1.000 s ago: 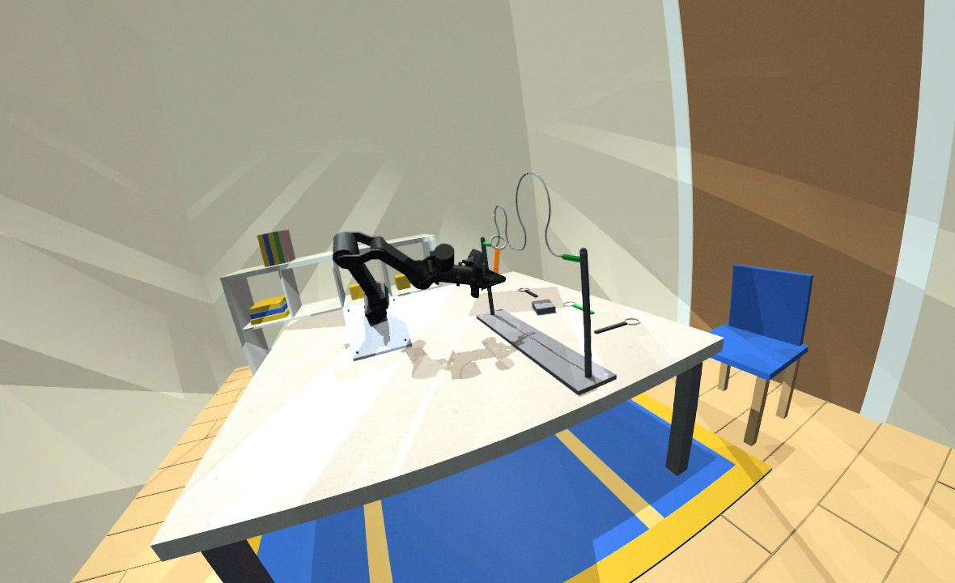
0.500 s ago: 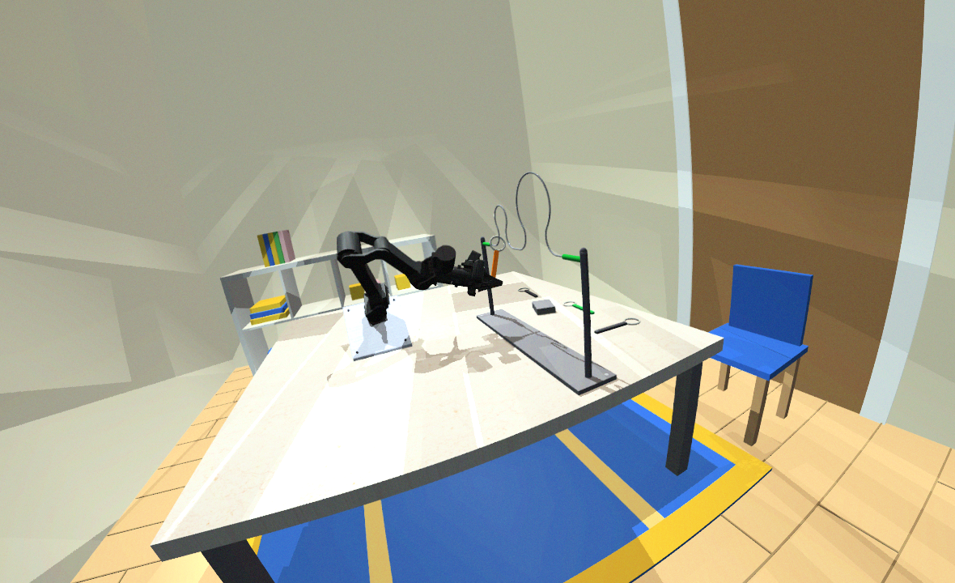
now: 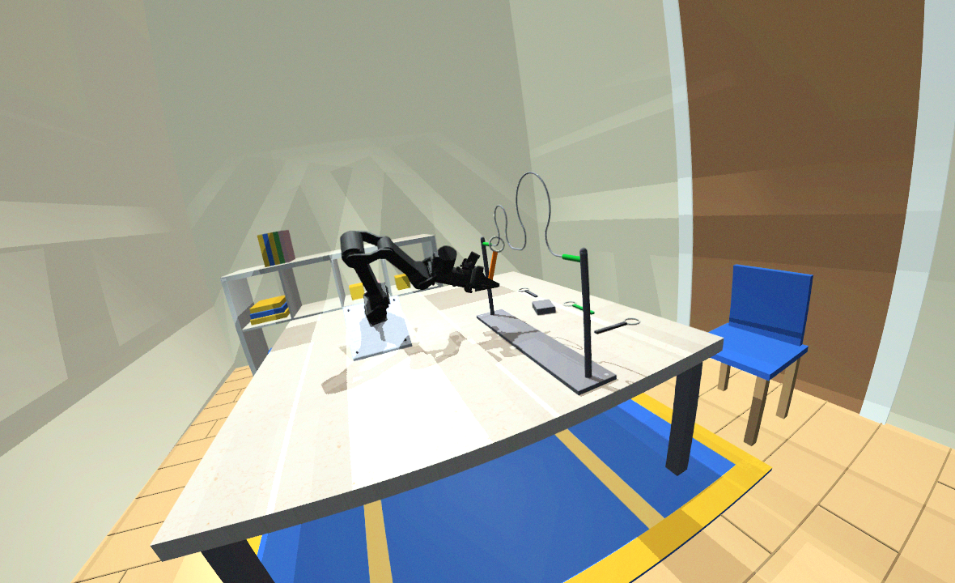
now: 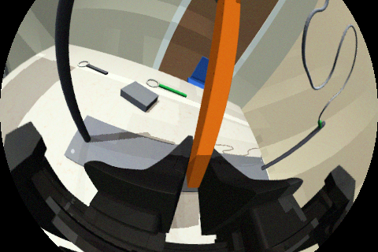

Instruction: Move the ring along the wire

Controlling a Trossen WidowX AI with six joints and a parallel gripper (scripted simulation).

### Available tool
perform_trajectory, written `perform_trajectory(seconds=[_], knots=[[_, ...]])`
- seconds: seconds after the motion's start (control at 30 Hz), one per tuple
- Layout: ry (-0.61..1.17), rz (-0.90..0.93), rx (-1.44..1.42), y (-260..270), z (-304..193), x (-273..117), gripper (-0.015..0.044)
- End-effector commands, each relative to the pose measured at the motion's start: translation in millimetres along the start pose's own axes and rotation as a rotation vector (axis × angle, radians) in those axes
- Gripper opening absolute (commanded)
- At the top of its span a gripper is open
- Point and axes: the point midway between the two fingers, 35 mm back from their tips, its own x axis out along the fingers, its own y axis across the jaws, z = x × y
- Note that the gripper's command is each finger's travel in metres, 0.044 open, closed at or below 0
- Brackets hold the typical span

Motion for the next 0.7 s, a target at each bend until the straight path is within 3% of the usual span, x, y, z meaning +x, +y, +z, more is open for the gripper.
perform_trajectory(seconds=[0.0,0.67], knots=[[0.012,0.029,0.037,12,-2,-1,-0.0150],[0.035,0.110,0.216,51,5,-10,-0.0150]])
